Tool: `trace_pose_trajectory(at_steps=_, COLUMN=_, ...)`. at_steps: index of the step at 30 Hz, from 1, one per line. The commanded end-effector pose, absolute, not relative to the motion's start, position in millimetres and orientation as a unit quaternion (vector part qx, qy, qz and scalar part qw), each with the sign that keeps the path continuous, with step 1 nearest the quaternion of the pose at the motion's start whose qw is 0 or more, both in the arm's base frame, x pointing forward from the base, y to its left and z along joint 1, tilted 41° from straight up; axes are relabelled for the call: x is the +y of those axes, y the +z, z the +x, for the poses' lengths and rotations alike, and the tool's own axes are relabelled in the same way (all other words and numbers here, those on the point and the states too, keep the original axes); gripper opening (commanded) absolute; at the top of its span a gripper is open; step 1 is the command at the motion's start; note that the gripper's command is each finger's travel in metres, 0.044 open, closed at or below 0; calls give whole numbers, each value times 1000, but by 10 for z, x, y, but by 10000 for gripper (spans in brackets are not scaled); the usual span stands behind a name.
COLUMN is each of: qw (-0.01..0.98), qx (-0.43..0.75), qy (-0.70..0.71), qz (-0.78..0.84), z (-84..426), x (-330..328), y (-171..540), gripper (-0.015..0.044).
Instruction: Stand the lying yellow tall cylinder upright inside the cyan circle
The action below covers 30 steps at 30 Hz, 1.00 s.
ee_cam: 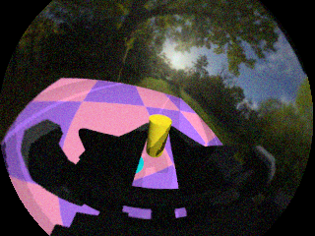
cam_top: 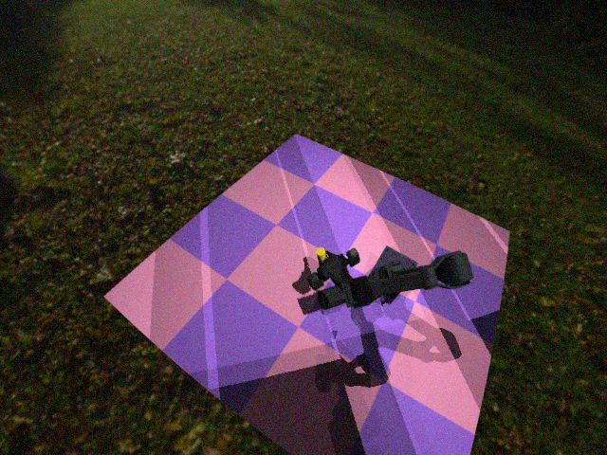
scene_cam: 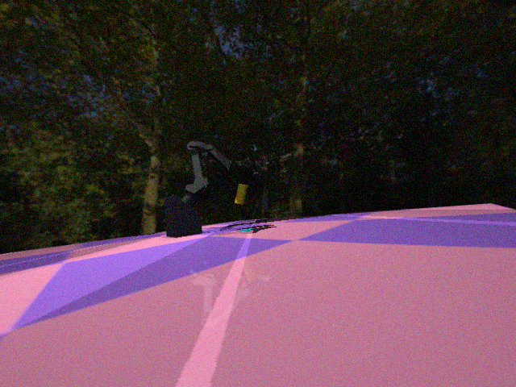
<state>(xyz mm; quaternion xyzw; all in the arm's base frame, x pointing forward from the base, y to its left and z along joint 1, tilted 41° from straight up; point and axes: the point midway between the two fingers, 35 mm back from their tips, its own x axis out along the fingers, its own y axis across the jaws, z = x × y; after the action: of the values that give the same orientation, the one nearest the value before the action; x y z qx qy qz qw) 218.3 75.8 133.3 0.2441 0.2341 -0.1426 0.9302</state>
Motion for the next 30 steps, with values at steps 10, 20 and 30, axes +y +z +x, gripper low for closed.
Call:
trace_pose_trajectory(at_steps=10, qw=931, qx=190, qy=-140, qz=280, z=2147, x=755, y=1391, gripper=105)
trace_pose_trajectory(at_steps=20, qw=928, qx=160, qy=-138, qz=306, z=2117, x=755, y=1431, gripper=105)
trace_pose_trajectory(at_steps=30, qw=924, qx=130, qy=-135, qz=333, z=2084, x=751, y=1468, gripper=105)
